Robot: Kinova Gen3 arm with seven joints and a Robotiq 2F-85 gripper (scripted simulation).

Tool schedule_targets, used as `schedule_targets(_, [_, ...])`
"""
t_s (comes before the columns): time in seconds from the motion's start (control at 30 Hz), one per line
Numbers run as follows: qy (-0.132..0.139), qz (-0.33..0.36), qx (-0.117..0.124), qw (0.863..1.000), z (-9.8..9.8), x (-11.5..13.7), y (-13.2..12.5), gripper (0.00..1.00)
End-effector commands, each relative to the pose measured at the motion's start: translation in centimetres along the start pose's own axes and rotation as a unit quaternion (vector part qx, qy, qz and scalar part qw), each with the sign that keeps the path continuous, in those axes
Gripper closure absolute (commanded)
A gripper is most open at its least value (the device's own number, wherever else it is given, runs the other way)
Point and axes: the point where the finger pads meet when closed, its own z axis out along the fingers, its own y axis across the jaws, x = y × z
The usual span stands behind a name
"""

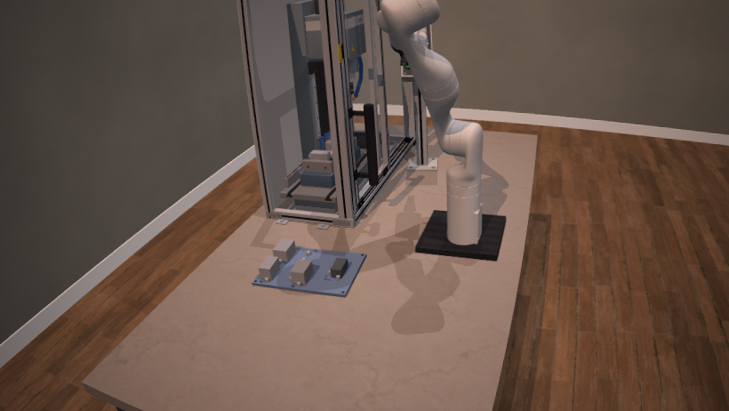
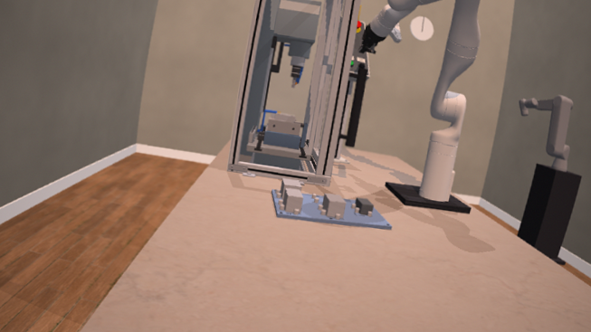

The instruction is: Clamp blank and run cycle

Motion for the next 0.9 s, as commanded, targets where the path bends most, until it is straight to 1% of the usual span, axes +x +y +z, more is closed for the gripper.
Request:
schedule_targets(0.0, [0.0, 0.0, 0.001, 1.0, -0.4, 0.0, -0.1, 0.9])
schedule_targets(0.07, [0.0, 0.0, 0.001, 1.0, -0.6, 0.0, -0.1, 0.9])
schedule_targets(0.47, [0.0, 0.0, 0.001, 1.0, -0.6, 0.0, -0.1, 0.9])
schedule_targets(0.53, [0.002, 0.002, 0.046, 0.999, -1.8, -0.5, -2.1, 0.9])
schedule_targets(0.63, [0.005, 0.006, 0.115, 0.993, -3.5, -1.1, -5.2, 0.9])
schedule_targets(0.87, [0.005, 0.006, 0.115, 0.993, -3.5, -1.1, -5.2, 0.9])
